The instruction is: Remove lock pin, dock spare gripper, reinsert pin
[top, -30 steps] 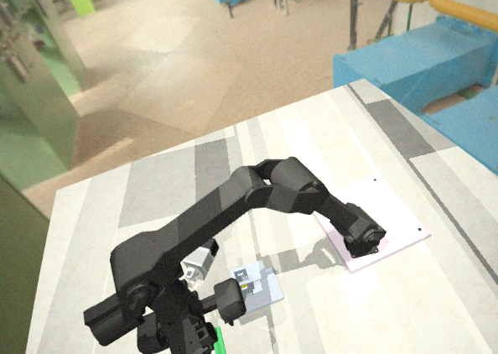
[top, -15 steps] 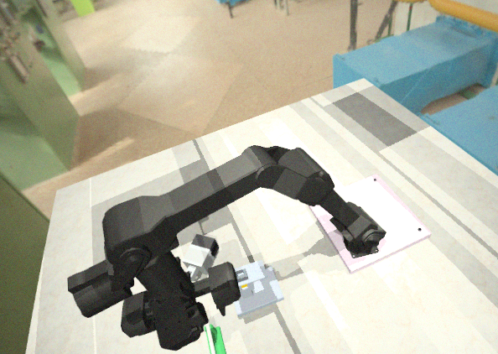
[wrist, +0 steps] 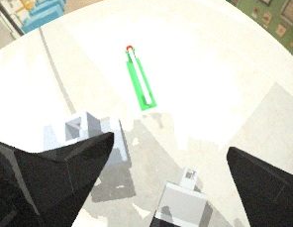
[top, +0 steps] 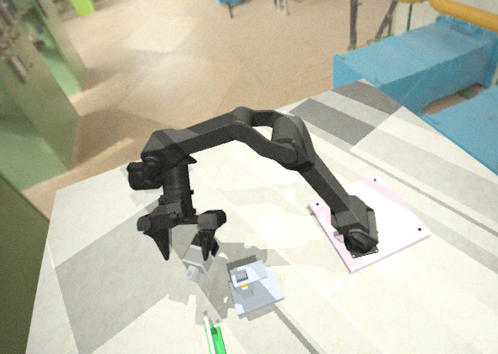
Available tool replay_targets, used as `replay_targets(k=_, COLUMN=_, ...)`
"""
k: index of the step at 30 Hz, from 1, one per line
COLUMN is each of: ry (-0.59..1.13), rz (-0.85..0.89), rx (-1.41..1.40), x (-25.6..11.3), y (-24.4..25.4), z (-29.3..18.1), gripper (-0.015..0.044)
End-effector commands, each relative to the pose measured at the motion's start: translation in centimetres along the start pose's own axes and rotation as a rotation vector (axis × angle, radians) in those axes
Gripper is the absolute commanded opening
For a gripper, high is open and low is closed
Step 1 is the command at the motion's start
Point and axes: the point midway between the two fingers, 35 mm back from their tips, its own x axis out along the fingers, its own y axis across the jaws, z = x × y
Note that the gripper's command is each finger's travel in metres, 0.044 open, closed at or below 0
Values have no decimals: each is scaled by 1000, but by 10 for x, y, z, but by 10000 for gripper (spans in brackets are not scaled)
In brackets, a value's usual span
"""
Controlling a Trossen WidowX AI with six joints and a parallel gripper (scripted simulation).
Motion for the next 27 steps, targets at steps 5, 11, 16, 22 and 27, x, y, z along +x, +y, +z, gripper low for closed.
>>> replay_targets(k=5, ry=-320, rz=-228, rx=79, x=-57, y=-14, z=-63, gripper=440)
replay_targets(k=11, ry=-320, rz=-228, rx=79, x=-56, y=-15, z=-64, gripper=440)
replay_targets(k=16, ry=-320, rz=-228, rx=79, x=-39, y=-18, z=-80, gripper=440)
replay_targets(k=22, ry=-320, rz=-228, rx=79, x=-7, y=-20, z=-107, gripper=440)
replay_targets(k=27, ry=-320, rz=-228, rx=79, x=-3, y=-20, z=-110, gripper=440)
